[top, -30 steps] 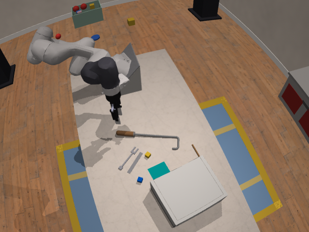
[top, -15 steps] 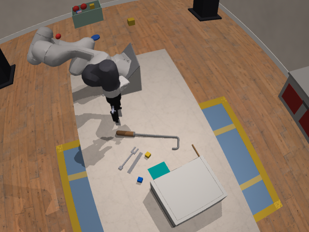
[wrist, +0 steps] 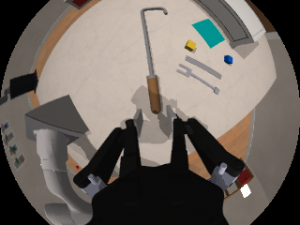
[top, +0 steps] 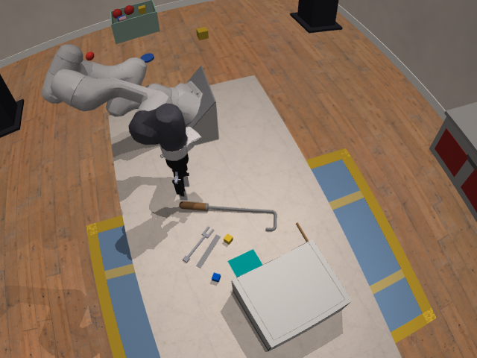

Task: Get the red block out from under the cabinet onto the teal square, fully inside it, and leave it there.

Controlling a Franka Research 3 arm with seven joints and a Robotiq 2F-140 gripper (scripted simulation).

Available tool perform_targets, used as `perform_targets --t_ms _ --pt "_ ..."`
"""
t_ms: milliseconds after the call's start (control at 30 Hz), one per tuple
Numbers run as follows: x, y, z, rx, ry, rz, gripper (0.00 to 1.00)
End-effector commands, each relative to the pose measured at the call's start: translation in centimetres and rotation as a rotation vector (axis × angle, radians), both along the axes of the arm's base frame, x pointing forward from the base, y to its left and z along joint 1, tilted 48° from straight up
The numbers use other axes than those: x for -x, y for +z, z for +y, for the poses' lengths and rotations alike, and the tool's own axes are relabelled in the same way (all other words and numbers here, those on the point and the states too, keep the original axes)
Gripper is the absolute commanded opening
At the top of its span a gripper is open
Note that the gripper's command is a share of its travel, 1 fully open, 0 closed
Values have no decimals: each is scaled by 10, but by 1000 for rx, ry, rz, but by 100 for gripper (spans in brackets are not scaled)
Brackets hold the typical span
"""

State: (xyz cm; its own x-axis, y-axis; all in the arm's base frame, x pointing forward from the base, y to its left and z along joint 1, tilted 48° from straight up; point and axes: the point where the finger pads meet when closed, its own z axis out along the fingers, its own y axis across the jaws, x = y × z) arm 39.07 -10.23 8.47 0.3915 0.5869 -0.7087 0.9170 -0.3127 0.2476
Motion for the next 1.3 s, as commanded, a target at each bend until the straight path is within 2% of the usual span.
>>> perform_targets --t_ms 0,233,600,1267 --pt "-3 -13 -9 -7 -1 -23 33" --pt "-2 -29 -27 -7 -1 -23 33" --pt "-1 -41 -40 -7 -1 -23 33" --pt "0 -44 -44 -7 -1 -23 33"
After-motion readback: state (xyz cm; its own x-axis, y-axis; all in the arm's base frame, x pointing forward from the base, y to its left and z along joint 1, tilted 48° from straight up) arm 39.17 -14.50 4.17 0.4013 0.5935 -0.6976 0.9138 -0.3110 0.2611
